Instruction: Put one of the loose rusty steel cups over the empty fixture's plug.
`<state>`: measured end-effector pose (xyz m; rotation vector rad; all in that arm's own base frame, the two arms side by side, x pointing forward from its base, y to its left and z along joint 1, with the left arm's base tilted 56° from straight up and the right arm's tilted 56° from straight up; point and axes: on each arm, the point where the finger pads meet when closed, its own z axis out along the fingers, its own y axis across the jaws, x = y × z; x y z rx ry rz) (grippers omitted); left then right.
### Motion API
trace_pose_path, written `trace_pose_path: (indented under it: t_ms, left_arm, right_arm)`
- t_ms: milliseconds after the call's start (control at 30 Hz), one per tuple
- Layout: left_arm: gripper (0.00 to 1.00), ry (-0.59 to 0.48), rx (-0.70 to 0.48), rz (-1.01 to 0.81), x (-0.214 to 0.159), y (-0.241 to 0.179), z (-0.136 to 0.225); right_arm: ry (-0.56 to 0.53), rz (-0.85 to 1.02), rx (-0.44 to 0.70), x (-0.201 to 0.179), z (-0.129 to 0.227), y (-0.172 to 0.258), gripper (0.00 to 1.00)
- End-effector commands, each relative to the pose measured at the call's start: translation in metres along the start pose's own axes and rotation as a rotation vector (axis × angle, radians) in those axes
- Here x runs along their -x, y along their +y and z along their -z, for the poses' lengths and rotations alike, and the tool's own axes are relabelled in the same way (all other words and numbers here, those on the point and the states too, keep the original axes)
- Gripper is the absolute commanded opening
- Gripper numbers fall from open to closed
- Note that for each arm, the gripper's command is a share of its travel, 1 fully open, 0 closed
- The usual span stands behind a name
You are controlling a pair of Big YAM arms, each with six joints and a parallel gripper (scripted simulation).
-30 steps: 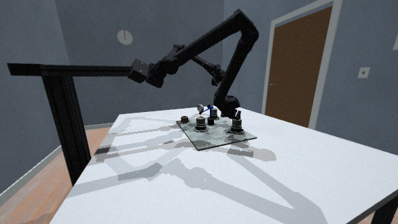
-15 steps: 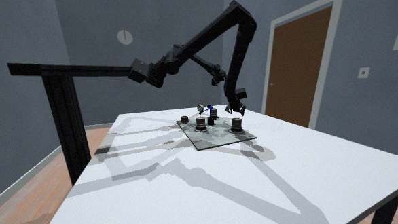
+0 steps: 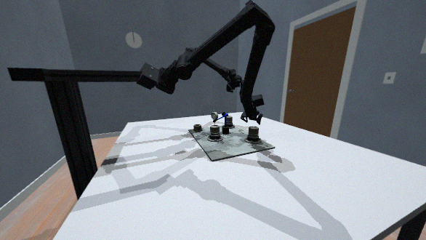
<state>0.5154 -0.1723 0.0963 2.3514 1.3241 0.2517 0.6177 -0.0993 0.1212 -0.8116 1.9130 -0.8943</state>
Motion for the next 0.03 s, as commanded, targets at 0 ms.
trace_pose_path:
  t_ms: [0]
  left_arm:
    - [1.00, 0.007, 0.035, -0.006, -0.0031, 0.0172, 0.0073]
  right_arm:
    - [-0.021, -0.016, -0.029, 0.0106, 0.0060, -0.0152, 1.00]
